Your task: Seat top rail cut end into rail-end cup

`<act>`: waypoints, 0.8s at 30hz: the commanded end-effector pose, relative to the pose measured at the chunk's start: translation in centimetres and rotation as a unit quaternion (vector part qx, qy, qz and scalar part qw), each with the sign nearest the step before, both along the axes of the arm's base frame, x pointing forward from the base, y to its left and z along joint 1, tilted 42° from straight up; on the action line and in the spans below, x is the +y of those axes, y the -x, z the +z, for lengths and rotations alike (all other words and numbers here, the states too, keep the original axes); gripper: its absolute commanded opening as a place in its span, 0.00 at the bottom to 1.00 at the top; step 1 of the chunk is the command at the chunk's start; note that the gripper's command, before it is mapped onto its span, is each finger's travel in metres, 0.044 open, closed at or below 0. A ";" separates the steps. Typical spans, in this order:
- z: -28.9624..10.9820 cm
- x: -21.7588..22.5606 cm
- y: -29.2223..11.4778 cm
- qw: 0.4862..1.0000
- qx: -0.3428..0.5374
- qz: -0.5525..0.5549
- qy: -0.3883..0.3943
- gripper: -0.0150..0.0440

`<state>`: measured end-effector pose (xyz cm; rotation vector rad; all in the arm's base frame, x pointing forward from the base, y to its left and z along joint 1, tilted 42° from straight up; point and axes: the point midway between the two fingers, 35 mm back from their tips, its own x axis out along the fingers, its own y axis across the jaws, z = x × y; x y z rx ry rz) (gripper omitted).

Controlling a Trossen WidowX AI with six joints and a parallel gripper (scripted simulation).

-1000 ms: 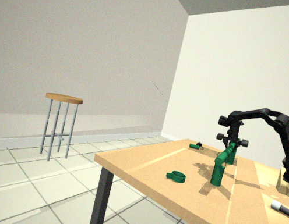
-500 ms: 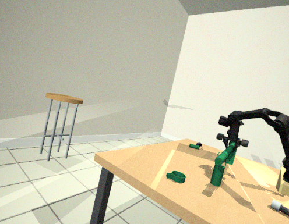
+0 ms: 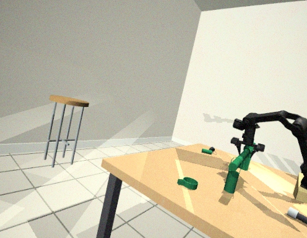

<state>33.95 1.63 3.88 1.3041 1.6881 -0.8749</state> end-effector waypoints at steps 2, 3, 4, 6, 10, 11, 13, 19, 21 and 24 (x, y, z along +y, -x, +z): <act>2.1 0.2 -0.3 1.000 -0.005 0.000 0.001 0.97; 2.7 0.2 -0.3 1.000 -0.005 0.000 0.001 1.00; 3.2 0.3 -0.3 1.000 -0.005 0.000 0.001 1.00; 4.4 0.4 -0.2 1.000 -0.005 0.000 0.001 1.00; 5.3 0.5 -0.2 1.000 -0.006 0.000 0.001 1.00; 5.3 0.5 -0.2 1.000 -0.006 0.000 0.001 1.00; 5.3 0.1 -0.3 1.000 -0.006 0.002 0.002 1.00; 9.0 -1.5 -0.4 1.000 -0.005 0.002 0.002 1.00; 9.2 -1.6 -0.4 1.000 -0.005 0.002 0.002 1.00; 9.2 -1.6 -0.4 1.000 -0.005 0.002 0.002 1.00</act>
